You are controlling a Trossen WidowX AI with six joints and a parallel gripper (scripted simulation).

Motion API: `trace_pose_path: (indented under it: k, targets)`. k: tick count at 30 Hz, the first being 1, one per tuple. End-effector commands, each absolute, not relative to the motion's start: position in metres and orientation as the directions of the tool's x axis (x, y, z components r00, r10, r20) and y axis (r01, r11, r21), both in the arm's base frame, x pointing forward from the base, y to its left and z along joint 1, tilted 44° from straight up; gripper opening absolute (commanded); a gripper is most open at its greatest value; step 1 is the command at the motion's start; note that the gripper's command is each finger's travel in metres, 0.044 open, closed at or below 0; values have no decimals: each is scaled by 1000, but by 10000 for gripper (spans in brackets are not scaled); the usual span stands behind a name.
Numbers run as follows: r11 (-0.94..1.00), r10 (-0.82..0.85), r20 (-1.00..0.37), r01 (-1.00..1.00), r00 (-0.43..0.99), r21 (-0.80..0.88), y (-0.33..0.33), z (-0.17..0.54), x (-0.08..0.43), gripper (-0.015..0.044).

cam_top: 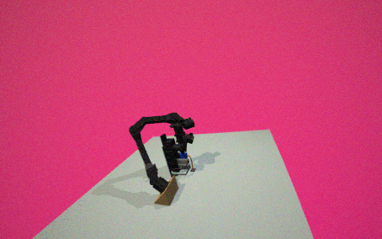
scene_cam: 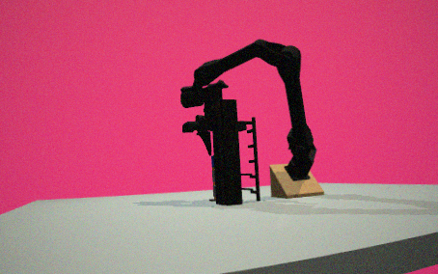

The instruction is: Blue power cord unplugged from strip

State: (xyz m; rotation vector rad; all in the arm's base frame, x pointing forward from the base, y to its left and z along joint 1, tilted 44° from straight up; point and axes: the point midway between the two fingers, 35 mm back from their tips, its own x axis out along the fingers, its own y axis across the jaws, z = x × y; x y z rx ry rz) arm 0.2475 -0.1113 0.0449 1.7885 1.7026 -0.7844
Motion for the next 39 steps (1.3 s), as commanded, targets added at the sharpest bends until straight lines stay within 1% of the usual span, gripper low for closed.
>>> trace_pose_path:
  k: [1,9,13,21,39]
  targets:
    - [-58,685,-728,998,32,-11,-108,43,247,160]
    - [-58,685,-728,998,32,-11,-102,37,248,160]
    - [-53,683,-730,999,30,-9,-104,39,247,55]
    - [-53,683,-730,999,30,-9,-104,39,247,2]
    - [-55,682,-731,998,31,-9,-124,23,248,0]
